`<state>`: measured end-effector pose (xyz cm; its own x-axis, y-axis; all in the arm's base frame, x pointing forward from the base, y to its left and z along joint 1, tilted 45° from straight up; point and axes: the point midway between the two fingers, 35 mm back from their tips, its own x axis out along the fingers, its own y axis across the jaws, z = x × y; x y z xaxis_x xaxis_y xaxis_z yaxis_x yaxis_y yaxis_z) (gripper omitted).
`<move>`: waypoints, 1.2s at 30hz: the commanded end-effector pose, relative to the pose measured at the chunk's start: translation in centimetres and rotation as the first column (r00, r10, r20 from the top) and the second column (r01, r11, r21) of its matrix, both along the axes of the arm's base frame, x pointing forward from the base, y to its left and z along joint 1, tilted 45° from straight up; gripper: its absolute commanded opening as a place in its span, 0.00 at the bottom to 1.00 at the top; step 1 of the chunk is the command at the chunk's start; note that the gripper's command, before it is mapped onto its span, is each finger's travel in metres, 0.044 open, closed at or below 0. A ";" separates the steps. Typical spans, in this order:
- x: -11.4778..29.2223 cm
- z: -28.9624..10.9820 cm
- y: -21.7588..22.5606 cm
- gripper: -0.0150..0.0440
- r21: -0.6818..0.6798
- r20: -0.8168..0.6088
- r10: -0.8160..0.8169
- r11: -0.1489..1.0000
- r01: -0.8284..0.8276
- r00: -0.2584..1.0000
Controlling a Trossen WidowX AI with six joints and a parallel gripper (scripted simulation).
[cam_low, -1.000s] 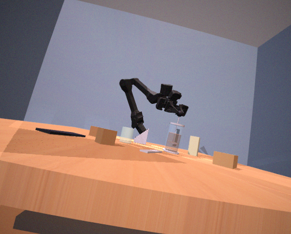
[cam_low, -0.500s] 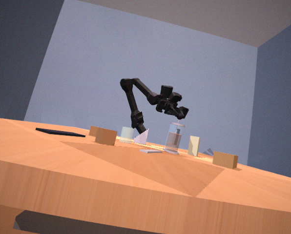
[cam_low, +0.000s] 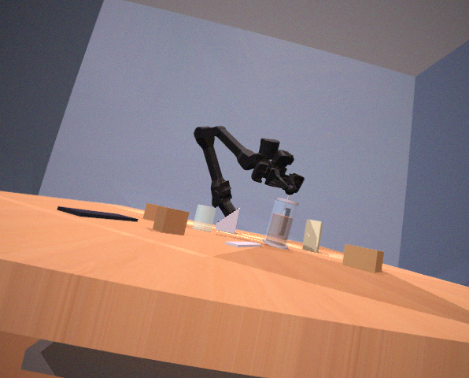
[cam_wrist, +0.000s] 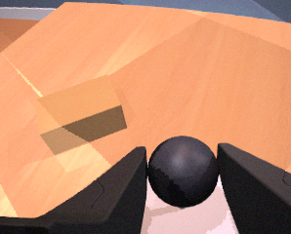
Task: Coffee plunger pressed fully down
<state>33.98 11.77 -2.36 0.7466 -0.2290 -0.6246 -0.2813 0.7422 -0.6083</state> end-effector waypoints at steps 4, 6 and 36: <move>-0.1 -0.5 -0.4 0.46 -0.019 -0.017 -0.008 1.000 0.008 1.000; 0.0 -0.5 -0.4 0.46 -0.019 -0.017 -0.008 1.000 0.008 1.000; 0.1 -0.1 0.0 1.00 -0.004 -0.004 -0.001 1.000 0.001 1.000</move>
